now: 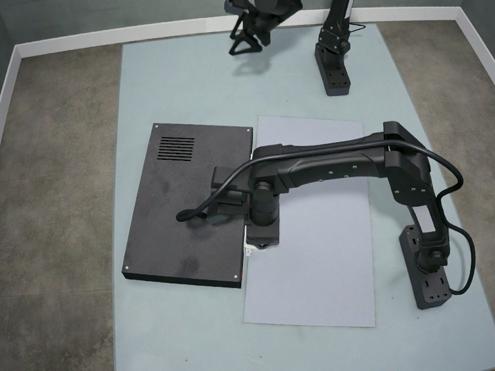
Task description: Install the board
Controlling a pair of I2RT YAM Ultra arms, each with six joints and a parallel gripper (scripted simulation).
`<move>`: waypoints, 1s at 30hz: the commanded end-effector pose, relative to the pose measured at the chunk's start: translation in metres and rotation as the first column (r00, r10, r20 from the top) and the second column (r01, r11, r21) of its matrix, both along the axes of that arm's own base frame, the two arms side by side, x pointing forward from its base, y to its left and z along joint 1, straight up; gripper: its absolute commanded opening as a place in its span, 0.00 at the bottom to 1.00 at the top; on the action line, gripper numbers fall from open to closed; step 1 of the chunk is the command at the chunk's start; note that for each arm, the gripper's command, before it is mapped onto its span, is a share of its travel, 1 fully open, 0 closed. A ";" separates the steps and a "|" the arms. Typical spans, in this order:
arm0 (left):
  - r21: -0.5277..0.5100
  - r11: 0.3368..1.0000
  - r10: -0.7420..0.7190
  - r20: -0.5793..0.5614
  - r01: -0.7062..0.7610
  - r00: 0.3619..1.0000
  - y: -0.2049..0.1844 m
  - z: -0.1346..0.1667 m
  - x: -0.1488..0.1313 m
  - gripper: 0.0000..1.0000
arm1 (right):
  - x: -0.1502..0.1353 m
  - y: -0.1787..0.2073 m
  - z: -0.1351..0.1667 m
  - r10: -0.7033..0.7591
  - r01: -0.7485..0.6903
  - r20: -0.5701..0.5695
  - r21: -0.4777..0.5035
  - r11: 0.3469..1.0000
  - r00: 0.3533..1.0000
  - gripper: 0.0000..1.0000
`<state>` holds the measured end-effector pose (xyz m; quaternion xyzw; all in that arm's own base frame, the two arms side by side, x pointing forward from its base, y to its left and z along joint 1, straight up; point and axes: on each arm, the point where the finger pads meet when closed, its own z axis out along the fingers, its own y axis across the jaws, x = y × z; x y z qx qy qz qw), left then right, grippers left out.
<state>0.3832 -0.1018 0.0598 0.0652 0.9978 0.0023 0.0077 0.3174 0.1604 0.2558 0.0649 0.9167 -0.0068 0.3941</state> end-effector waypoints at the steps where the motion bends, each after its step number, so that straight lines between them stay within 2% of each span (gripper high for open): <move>1: 0.004 1.000 0.010 0.005 -0.010 1.000 0.005 0.005 0.001 0.64 | 0.018 -0.005 0.020 0.083 -0.081 0.143 -0.022 0.996 0.986 0.64; 7: 0.004 1.000 0.010 0.005 -0.010 1.000 0.005 0.005 0.001 0.64 | 0.034 -0.052 0.078 0.138 -0.127 0.386 -0.053 0.990 0.912 0.64; 15: 0.004 1.000 0.010 0.005 -0.010 1.000 0.005 0.005 0.001 0.64 | 0.047 -0.099 0.129 0.170 -0.140 0.591 -0.095 0.985 0.789 0.64; 23: 0.004 1.000 0.010 0.005 -0.010 1.000 0.005 0.005 0.001 0.64 | 0.057 -0.131 0.148 0.163 -0.116 0.664 -0.115 0.987 0.729 0.64; 30: 0.004 1.000 0.010 0.005 -0.010 1.000 0.005 0.005 0.001 0.64 | 0.066 -0.156 0.153 0.143 -0.079 0.691 -0.123 0.989 0.709 0.64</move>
